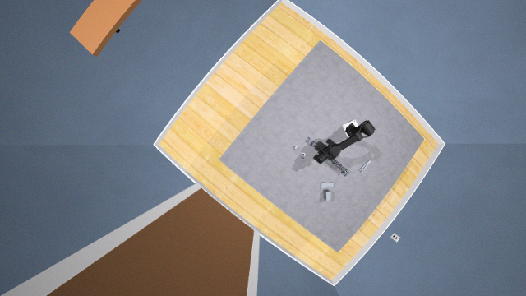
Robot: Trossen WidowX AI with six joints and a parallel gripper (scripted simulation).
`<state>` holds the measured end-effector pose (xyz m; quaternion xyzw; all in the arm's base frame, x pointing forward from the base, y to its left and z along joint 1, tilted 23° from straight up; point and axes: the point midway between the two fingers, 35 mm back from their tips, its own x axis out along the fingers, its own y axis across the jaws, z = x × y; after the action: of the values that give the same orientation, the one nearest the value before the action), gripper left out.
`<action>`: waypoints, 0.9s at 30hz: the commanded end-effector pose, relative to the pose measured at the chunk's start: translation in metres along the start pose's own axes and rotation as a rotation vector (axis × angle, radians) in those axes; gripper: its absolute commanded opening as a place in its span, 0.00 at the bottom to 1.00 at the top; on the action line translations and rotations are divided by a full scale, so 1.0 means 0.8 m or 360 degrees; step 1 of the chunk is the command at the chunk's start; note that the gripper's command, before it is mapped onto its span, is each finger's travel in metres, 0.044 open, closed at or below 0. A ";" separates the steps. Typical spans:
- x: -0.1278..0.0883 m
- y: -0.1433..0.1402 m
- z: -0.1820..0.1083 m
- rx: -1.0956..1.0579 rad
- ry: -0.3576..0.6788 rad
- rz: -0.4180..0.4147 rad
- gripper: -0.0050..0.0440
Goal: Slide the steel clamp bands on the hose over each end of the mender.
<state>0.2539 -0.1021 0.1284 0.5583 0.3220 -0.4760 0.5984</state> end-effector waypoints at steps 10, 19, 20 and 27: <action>0.001 0.000 -0.001 -0.0003 0.0008 0.0000 0.40; 0.001 0.000 -0.001 -0.0003 0.0008 0.0000 0.84; 0.001 0.000 -0.001 -0.0003 0.0008 0.0000 0.89; -0.011 0.001 -0.004 -0.0003 0.0008 0.0000 1.00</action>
<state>0.2530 -0.1014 0.1286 0.5575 0.3243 -0.4768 0.5972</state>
